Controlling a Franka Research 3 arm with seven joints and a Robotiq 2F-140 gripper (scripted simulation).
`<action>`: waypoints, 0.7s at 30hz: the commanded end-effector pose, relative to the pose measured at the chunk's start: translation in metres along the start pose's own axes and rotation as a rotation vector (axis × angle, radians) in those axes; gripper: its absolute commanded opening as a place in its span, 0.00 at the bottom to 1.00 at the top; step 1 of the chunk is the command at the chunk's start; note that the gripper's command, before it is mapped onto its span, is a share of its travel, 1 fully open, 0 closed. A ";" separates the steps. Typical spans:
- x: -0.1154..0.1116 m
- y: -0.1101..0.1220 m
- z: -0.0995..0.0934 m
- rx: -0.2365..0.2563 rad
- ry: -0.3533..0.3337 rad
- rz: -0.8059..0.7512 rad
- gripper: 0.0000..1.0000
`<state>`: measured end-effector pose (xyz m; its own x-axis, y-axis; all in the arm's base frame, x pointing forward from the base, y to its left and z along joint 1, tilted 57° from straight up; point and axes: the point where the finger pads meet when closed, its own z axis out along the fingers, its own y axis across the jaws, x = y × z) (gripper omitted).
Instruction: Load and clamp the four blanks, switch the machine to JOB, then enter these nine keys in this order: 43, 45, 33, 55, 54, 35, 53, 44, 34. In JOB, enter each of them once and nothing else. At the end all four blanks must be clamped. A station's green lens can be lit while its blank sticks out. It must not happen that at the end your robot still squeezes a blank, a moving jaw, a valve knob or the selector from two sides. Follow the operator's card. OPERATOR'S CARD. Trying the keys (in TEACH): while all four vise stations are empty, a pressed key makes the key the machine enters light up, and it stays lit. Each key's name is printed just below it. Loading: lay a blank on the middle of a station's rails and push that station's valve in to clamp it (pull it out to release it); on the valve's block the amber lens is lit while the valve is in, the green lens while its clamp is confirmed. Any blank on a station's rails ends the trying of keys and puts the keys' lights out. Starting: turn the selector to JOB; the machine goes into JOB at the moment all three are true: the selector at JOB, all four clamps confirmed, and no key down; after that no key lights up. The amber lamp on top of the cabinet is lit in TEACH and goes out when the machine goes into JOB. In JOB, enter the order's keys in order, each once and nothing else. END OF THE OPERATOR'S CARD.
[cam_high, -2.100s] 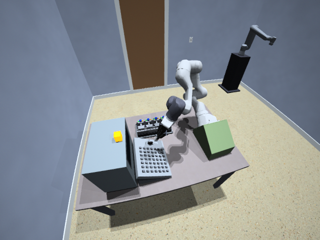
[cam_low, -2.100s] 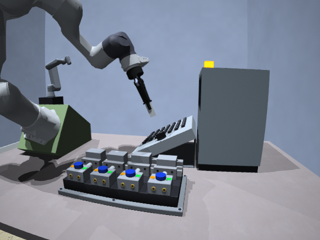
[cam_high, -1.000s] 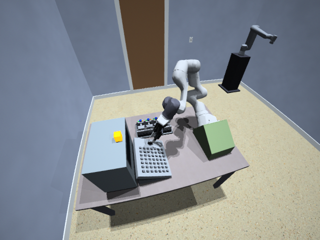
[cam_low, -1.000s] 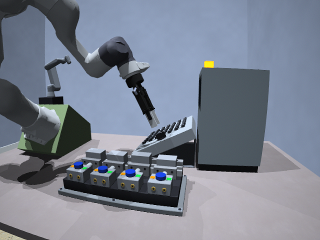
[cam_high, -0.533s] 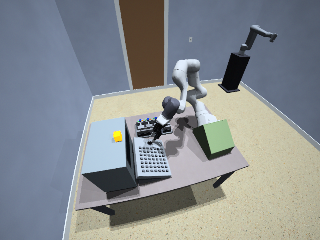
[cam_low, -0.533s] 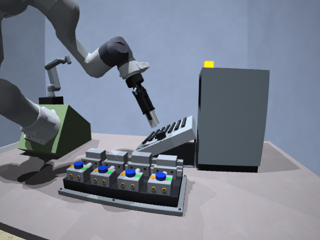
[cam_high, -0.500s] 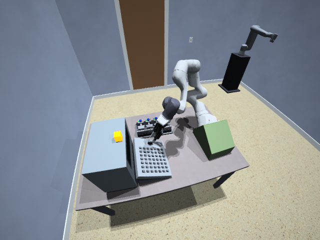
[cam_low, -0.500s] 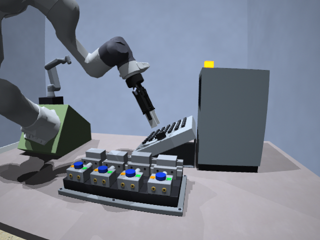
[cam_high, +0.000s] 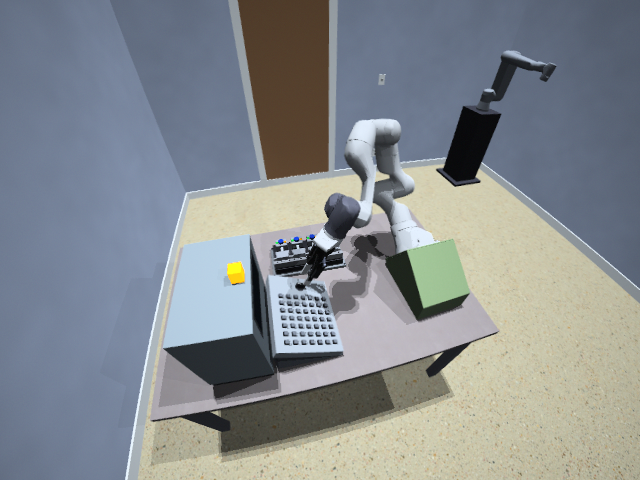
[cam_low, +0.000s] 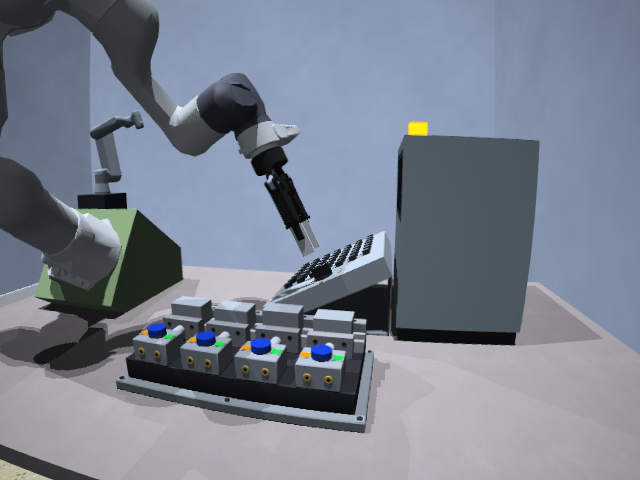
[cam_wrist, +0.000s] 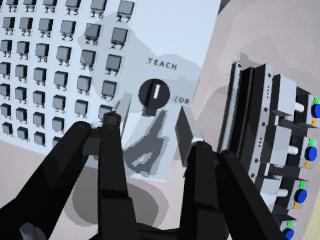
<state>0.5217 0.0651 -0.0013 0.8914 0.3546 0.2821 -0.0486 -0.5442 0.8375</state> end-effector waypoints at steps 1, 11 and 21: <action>-0.001 0.000 0.001 -0.002 0.001 0.001 0.33; -0.001 0.000 0.001 -0.002 0.001 0.001 0.33; -0.001 0.000 0.003 -0.002 0.001 0.001 0.33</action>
<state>0.5219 0.0647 -0.0021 0.8910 0.3564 0.2812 -0.0471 -0.5435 0.8381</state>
